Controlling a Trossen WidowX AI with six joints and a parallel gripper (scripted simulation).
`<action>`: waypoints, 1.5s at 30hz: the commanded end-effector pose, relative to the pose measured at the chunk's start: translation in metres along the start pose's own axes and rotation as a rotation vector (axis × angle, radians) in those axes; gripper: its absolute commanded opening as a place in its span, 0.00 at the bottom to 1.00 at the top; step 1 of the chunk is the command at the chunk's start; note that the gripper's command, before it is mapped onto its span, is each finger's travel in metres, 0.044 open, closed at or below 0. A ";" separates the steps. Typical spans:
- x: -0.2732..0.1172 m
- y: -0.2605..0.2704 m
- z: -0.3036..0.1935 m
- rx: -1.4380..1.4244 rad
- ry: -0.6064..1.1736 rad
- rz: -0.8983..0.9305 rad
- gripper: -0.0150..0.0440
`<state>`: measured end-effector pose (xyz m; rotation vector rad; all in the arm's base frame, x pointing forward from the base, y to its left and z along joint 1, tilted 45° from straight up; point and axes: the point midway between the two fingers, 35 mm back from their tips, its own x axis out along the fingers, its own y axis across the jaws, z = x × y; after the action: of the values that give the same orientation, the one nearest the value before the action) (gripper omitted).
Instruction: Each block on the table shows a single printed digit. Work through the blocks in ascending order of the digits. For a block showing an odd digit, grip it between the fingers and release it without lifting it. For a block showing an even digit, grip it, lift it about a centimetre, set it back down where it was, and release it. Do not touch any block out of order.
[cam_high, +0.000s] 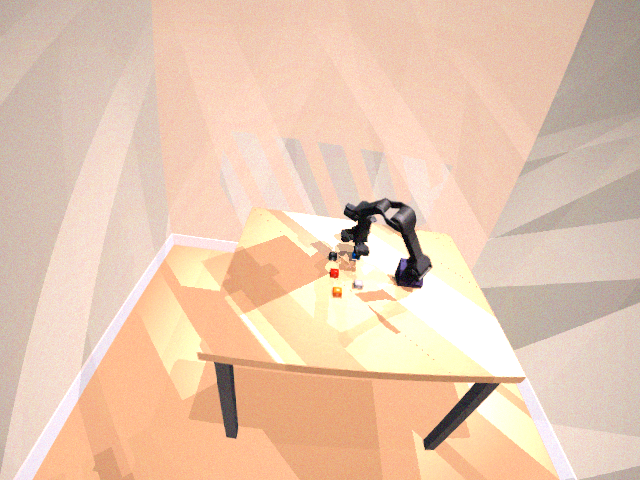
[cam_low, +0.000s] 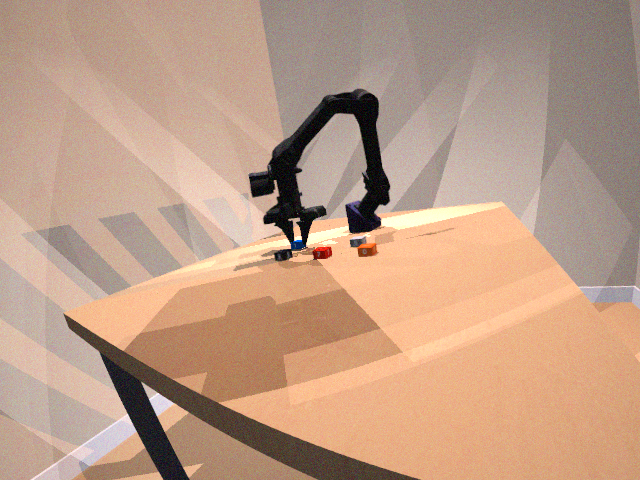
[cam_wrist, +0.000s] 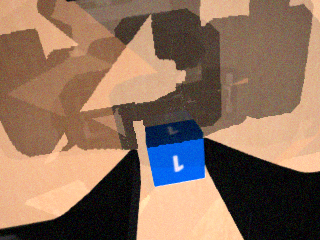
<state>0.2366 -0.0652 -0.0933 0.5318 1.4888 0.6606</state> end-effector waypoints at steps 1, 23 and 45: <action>0.001 0.000 0.000 0.006 -0.002 0.004 0.46; 0.001 0.000 0.000 0.006 -0.002 0.004 0.46; -0.033 0.000 0.000 0.006 -0.002 0.002 0.93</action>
<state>0.2344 -0.0720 -0.0830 0.5559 1.5034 0.6675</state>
